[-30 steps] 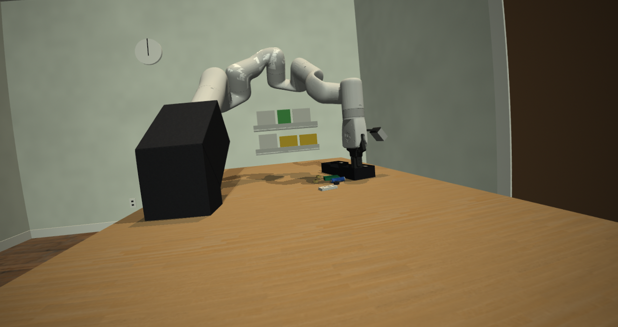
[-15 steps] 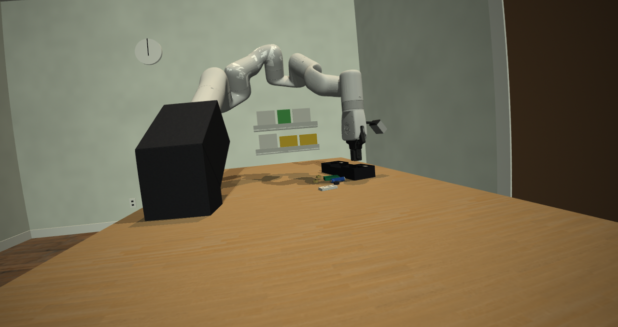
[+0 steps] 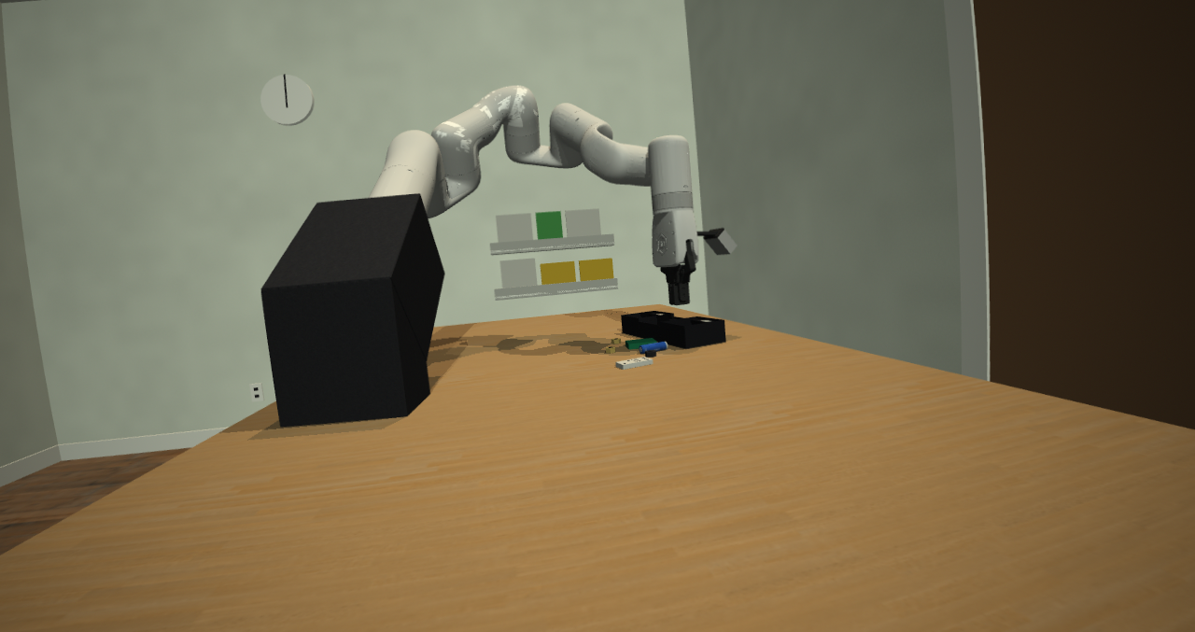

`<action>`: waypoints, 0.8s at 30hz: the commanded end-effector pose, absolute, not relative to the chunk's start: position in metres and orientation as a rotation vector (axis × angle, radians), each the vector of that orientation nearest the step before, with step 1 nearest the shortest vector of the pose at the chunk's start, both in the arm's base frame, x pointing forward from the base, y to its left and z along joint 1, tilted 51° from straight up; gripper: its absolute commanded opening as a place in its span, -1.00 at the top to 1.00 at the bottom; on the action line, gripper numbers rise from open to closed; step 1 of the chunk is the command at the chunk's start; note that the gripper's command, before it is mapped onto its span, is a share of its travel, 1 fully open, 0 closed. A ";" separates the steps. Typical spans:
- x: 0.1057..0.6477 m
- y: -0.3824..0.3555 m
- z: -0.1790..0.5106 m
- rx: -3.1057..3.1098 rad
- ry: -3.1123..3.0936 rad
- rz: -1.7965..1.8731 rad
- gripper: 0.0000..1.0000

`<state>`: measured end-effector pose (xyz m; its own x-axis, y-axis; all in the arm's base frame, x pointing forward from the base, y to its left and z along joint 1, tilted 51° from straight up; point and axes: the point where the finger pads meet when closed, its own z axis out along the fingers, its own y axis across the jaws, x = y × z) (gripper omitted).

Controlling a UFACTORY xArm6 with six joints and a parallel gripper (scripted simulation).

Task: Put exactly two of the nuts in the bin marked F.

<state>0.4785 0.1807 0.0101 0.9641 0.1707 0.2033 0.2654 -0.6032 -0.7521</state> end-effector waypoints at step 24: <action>0.467 0.233 0.031 -2.233 -0.304 -0.143 0.85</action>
<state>0.4648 0.2262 0.0357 0.9642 0.1705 0.2028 0.2650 -0.6043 -0.7514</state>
